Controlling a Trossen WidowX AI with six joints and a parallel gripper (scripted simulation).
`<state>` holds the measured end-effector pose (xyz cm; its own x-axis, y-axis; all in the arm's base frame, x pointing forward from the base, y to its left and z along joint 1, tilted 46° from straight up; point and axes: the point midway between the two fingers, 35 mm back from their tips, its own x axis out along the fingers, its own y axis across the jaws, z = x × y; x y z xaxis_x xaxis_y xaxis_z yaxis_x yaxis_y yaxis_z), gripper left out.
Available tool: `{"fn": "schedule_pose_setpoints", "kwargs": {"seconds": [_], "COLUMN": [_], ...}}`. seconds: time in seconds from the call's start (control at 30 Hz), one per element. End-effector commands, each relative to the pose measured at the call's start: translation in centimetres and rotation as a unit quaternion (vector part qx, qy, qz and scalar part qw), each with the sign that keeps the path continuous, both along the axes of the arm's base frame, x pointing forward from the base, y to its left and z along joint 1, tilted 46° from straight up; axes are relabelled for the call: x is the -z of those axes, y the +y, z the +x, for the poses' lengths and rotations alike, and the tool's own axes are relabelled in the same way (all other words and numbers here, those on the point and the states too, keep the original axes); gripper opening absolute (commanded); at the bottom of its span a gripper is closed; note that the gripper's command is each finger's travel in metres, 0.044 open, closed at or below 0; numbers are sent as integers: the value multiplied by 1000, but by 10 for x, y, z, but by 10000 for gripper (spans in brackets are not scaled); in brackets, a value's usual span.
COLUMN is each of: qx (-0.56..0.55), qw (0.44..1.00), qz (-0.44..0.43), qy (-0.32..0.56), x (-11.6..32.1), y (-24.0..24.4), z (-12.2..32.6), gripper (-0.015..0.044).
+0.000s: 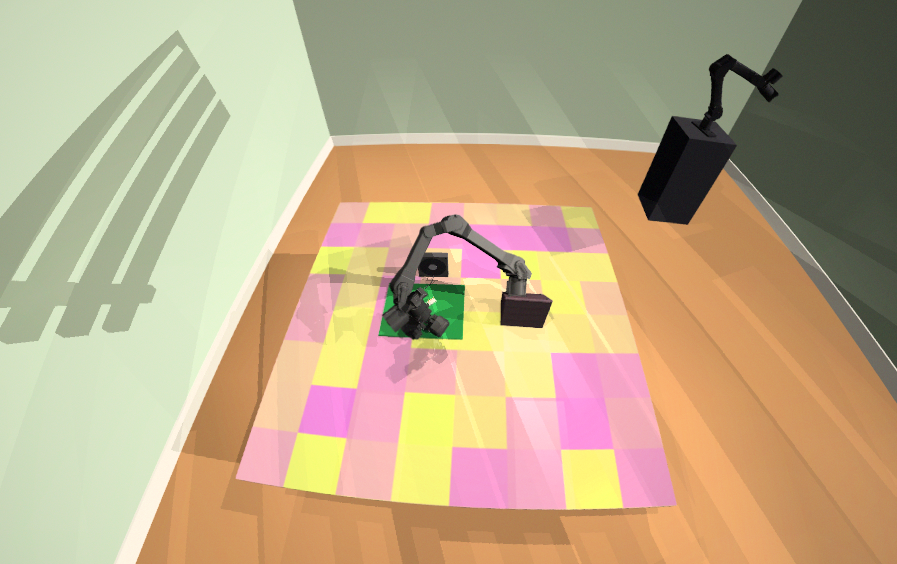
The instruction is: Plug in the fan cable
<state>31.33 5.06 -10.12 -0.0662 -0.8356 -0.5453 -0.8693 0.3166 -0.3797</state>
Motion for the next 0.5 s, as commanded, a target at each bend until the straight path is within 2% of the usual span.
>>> {"fn": "schedule_pose_setpoints", "kwargs": {"seconds": [0.0,0.47], "qx": [-1,-1], "qw": [1000,1000], "qz": [-4,-5], "qy": [8,8], "x": [7,15], "y": [-7,-16], "z": [-2,-2], "gripper": [210,210]}}
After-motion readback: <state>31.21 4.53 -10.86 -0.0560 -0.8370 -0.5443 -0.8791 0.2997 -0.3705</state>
